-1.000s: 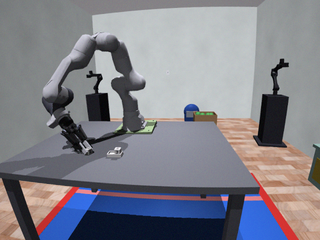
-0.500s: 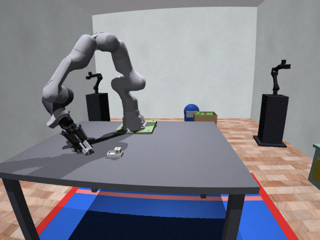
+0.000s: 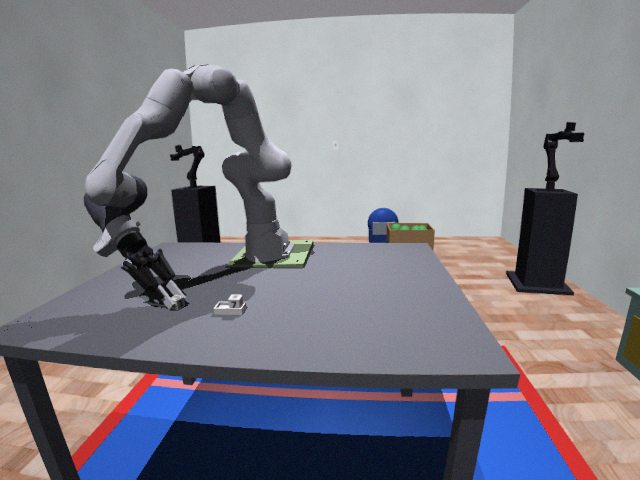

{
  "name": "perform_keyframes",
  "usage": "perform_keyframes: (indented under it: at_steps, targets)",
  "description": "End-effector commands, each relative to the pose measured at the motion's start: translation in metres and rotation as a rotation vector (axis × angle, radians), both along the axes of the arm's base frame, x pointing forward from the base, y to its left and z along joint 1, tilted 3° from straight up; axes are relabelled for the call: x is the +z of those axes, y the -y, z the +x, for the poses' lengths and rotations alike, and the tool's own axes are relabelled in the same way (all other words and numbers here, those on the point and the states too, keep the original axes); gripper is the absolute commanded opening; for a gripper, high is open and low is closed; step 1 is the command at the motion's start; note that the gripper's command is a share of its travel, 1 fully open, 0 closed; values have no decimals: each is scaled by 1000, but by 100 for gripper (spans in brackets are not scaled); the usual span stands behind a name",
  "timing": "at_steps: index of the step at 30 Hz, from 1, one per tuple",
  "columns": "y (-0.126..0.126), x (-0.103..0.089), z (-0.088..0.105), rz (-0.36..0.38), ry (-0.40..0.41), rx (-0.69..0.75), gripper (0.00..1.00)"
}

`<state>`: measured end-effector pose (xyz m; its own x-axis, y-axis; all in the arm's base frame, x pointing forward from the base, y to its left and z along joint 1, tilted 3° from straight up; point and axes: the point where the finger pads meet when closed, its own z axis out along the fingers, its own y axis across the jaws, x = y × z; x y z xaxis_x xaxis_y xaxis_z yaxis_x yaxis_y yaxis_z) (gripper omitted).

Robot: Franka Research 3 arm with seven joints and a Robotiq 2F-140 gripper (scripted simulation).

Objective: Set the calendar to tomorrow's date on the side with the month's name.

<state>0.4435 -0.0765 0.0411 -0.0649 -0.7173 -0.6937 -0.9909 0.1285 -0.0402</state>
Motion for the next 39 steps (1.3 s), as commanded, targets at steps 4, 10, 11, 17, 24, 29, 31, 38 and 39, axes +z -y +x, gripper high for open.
perform_keyframes:
  at_steps: [4,10,11,17,24,29,31,38,39]
  targets:
    - [1,-1,1,-4,6,3,26]
    - [1,-1,1,-4,6,3,28]
    - [1,-1,1,-4,6,3,40]
    - [1,-1,1,-4,6,3,40]
    - [1,-1,1,-4,6,3,40]
    - [1,-1,1,-4,6,3,40]
    - [1,0,1,-4,6,3,40]
    - [0,11,1,-4,6,3,40]
    - [0,14,1,-4,6,3,40]
